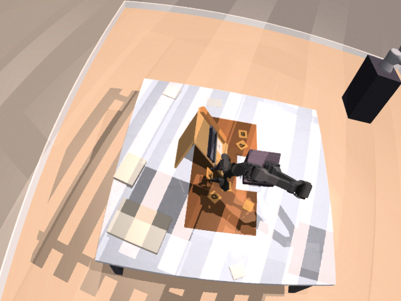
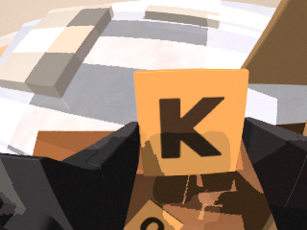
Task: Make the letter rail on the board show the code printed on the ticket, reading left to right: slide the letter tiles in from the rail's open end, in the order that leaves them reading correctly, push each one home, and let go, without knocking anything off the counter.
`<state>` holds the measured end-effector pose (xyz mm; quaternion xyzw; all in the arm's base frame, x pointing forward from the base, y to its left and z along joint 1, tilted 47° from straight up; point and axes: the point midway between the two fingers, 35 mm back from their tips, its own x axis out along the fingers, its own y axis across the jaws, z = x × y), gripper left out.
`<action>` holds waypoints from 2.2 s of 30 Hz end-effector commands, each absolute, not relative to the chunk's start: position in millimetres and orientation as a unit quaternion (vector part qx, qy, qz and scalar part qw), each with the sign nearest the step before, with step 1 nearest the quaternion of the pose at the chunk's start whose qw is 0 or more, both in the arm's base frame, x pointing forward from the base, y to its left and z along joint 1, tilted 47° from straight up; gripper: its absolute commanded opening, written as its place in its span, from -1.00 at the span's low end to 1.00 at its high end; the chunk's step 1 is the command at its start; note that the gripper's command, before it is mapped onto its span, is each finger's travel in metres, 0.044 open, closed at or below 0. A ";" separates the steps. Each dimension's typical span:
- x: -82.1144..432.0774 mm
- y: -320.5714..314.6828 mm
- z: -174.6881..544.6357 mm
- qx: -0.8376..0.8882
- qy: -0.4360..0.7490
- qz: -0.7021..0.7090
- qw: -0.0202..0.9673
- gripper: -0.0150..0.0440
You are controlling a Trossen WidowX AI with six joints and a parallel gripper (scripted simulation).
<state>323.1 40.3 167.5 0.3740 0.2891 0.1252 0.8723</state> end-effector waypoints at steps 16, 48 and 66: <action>323.4 35.1 160.8 0.376 0.287 0.123 0.872 -0.49; 323.6 23.8 149.2 0.376 0.287 0.123 0.872 -0.49; 323.6 17.5 142.5 0.376 0.287 0.123 0.872 -0.49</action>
